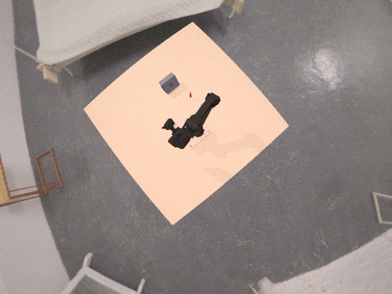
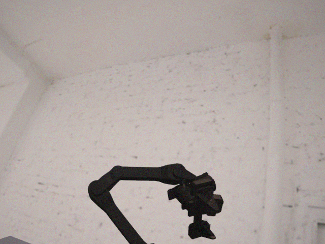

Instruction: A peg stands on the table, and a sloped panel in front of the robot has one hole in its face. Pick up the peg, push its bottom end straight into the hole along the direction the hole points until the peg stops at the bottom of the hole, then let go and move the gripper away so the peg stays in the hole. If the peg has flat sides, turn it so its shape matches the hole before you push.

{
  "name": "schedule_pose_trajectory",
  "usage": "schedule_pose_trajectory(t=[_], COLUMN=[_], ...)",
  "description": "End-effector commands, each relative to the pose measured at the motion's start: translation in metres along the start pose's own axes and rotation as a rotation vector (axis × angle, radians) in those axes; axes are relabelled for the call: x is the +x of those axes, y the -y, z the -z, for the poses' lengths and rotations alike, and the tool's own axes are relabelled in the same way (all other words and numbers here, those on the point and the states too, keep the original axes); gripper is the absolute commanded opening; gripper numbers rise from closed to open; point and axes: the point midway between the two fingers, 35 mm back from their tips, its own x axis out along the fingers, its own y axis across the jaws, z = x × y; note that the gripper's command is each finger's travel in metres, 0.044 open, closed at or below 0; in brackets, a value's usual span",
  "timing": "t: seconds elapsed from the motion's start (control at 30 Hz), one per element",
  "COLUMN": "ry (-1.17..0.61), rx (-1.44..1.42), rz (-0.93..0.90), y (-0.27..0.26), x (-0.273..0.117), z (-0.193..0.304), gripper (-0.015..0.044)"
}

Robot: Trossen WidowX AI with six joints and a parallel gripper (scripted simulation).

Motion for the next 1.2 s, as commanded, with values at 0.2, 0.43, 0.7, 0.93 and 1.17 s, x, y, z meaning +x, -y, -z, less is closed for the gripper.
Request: schedule_pose_trajectory(t=[0.2, 0.43, 0.7, 0.93, 1.17], ry=[-0.094, -0.161, -0.235, -0.299, -0.362], rx=[0.078, 0.131, 0.194, 0.252, 0.315], rz=[0.008, 0.016, 0.024, 0.032, 0.041], y=[0.005, 0.009, 0.014, 0.019, 0.024], x=[0.011, 0.019, 0.028, 0.036, 0.044], z=[0.005, 0.009, 0.016, 0.023, 0.031], gripper=[0.044, 0.044, 0.044, 0.044, 0.044])
